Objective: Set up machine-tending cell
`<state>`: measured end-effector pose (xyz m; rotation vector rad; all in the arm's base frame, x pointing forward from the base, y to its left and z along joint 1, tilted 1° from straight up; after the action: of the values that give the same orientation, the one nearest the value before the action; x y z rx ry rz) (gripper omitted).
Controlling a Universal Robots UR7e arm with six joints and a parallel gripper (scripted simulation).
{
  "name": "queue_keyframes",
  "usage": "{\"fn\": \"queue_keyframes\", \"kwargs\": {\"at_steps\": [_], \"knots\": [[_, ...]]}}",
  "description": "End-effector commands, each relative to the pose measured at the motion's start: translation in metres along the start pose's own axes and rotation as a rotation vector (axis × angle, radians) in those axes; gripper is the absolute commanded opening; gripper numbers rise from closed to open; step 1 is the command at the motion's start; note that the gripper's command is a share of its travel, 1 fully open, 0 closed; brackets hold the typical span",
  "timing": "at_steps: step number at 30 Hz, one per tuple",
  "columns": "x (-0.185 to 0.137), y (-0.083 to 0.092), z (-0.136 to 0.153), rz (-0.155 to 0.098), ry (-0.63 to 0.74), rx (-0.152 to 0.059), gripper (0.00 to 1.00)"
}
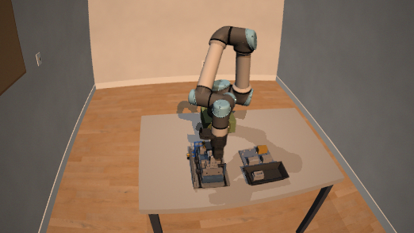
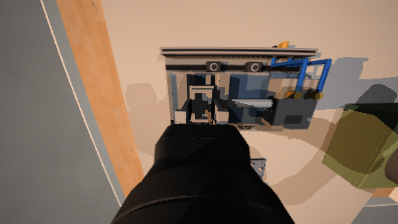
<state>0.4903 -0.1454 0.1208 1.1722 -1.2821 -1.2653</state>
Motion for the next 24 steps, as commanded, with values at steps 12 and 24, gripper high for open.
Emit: {"fn": "queue_keyframes", "kwargs": {"at_steps": [12,24], "knots": [[0.001,0.022,-0.001,0.001,-0.001,0.005,0.0],[0.001,0.039,-0.001,0.001,-0.001,0.005,0.0]]}}
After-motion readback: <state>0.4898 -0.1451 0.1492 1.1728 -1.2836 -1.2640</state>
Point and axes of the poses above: the point where the finger pads meet when closed, its own y axis back along the fingers, its own z axis across the jaws, x = y × z, the point moved 8 cm from there along y, back along the fingers, and after that the axes turned 2 degrees about -y, right-handed, at the moved point
